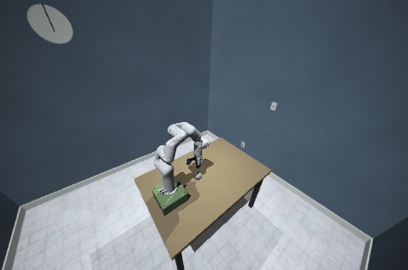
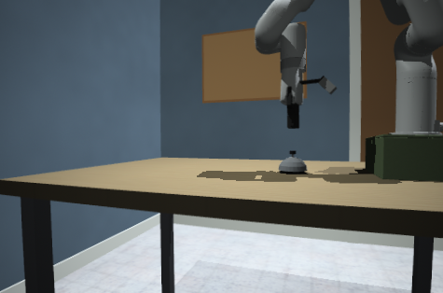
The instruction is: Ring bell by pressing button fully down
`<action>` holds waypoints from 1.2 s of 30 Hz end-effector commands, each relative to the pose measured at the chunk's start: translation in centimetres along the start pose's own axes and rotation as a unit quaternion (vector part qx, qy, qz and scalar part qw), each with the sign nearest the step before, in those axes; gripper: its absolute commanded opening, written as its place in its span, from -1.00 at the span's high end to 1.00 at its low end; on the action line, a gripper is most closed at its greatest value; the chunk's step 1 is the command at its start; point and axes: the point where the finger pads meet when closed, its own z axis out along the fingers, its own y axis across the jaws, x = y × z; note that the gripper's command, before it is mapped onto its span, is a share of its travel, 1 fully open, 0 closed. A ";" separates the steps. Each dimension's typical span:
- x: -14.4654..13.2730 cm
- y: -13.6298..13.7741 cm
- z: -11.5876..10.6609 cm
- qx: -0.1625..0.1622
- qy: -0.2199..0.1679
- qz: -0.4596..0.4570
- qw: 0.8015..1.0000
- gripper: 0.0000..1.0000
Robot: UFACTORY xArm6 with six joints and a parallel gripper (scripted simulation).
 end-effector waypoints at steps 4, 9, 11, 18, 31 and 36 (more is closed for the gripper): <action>-0.1 0.0 0.2 0.000 -0.001 0.000 1.000 1.00; -0.1 0.0 0.8 0.000 -0.001 0.000 1.000 1.00; -0.1 0.0 0.8 0.000 -0.001 0.000 1.000 1.00; -0.1 0.0 1.8 0.000 -0.001 0.000 1.000 1.00; -0.2 0.0 3.9 0.000 -0.001 0.000 1.000 1.00; -0.2 0.0 4.7 0.000 -0.001 0.000 1.000 1.00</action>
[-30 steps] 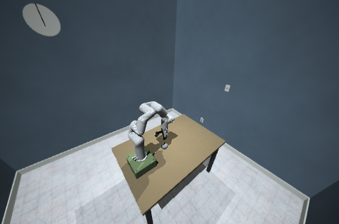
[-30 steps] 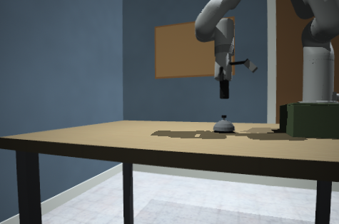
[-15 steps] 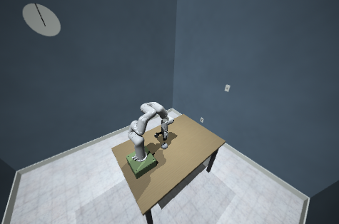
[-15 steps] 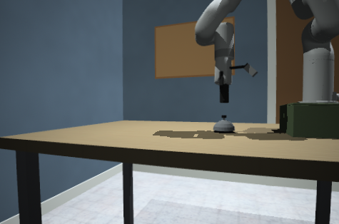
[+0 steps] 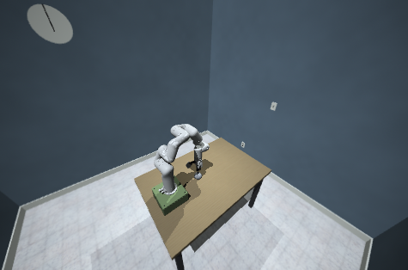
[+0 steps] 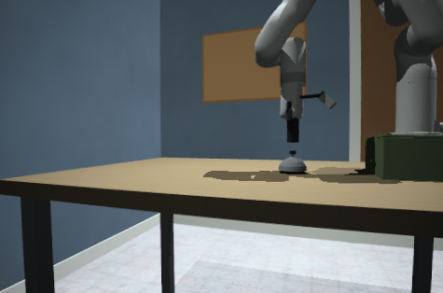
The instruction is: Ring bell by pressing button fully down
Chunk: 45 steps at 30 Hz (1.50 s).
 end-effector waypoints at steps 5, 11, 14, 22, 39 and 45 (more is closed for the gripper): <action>-0.1 0.0 1.1 0.000 -0.001 0.000 1.000 1.00; -0.1 0.0 1.5 0.000 -0.001 0.000 1.000 1.00; -0.2 0.0 1.6 0.000 -0.001 0.000 1.000 1.00; -0.2 0.0 1.7 0.000 -0.001 0.000 1.000 1.00; -0.2 0.0 2.1 0.000 -0.001 0.000 1.000 1.00; -0.2 0.0 2.5 0.000 -0.001 0.000 1.000 1.00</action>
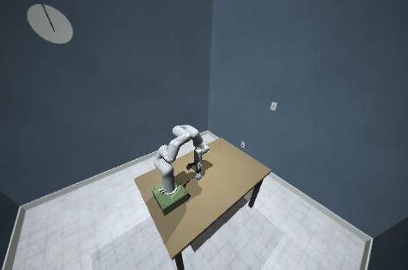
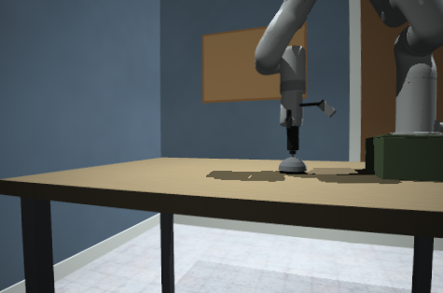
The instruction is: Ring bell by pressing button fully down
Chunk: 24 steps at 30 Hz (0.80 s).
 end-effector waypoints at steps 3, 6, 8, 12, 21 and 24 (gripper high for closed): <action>-0.1 0.0 0.4 0.000 -0.001 0.000 1.000 1.00; -0.1 0.0 0.4 0.000 -0.001 0.000 1.000 1.00; -0.1 0.0 0.4 0.000 -0.001 0.000 1.000 1.00; -0.1 0.0 0.4 0.000 -0.001 0.000 1.000 1.00; -0.1 0.0 0.7 0.000 -0.001 0.000 1.000 1.00; -0.1 0.0 0.8 0.000 -0.001 0.000 1.000 1.00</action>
